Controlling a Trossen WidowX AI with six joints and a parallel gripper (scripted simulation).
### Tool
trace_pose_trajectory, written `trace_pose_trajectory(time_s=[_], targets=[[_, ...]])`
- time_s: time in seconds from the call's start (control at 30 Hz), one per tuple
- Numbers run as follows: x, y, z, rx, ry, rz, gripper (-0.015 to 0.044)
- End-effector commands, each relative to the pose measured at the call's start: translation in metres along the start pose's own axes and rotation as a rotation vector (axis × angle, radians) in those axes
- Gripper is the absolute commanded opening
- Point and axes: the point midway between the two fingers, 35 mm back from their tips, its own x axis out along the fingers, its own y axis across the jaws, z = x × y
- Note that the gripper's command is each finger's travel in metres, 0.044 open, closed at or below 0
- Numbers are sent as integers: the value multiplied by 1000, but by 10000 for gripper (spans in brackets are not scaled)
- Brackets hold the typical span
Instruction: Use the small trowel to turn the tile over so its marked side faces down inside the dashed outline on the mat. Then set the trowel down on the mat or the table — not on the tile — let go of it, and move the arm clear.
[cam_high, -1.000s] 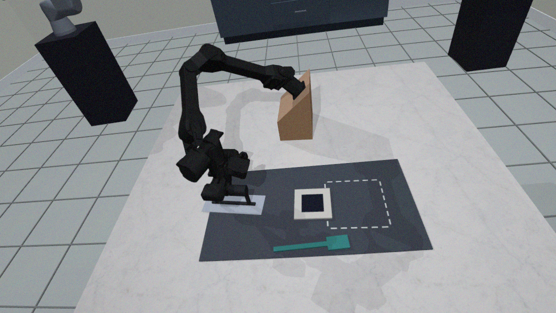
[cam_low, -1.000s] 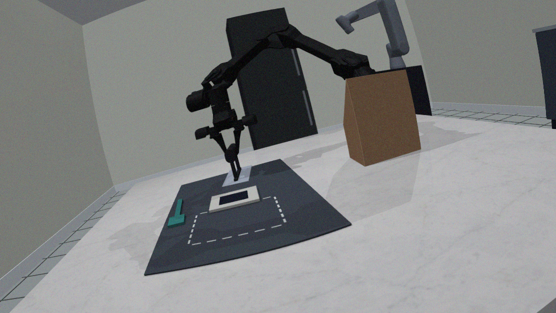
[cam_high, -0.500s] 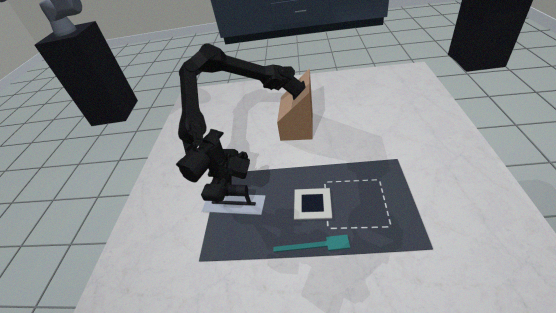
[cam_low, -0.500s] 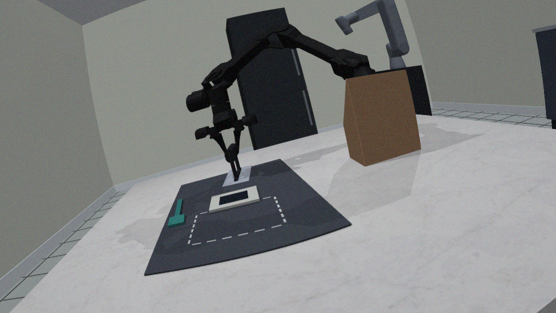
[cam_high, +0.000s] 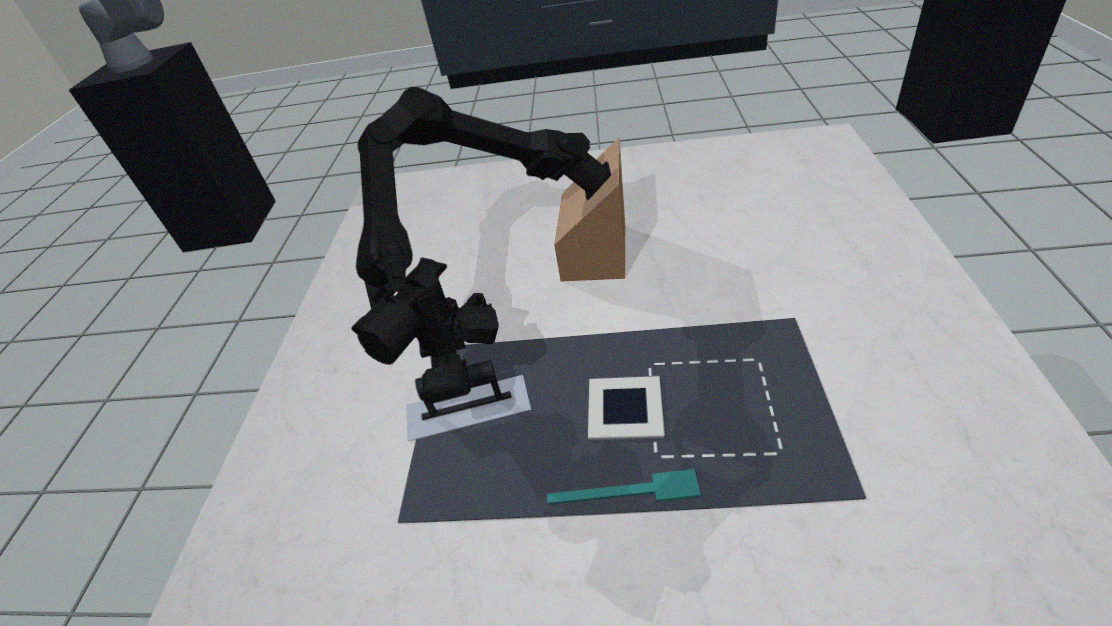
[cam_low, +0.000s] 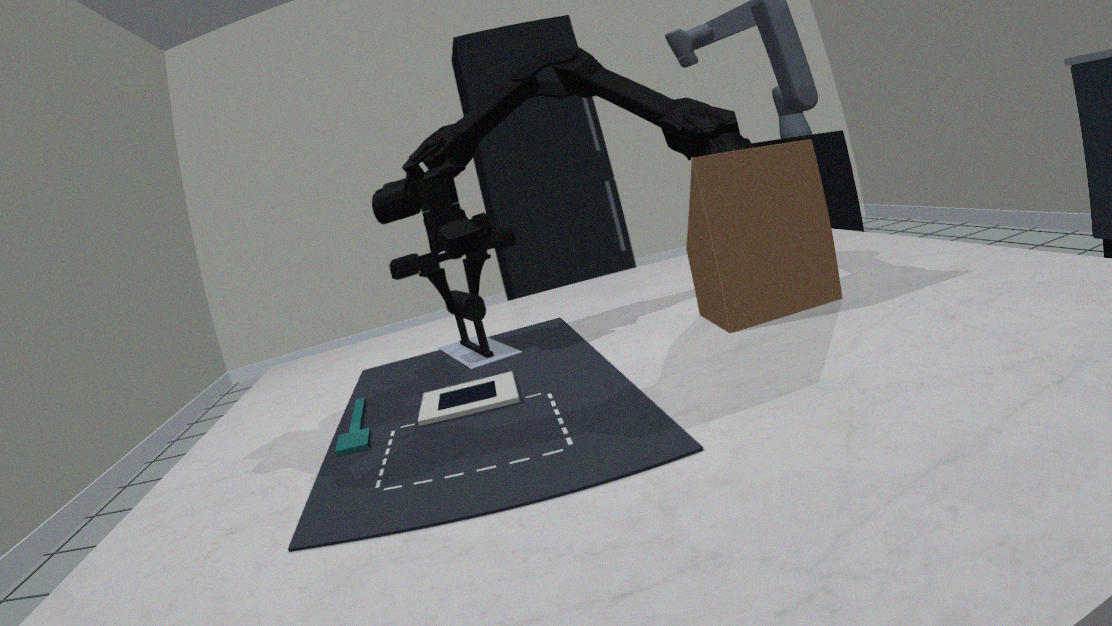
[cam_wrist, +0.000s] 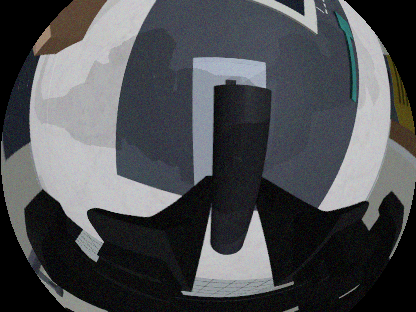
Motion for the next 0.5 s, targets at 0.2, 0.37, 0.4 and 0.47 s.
trace_pose_trajectory(time_s=[0.2,0.37,0.4,0.47], targets=[[0,0,1,-141,-2,0,130],[0,0,1,-141,-2,0,235],[0,0,1,-141,-2,0,261],[0,0,1,-141,-2,0,270]])
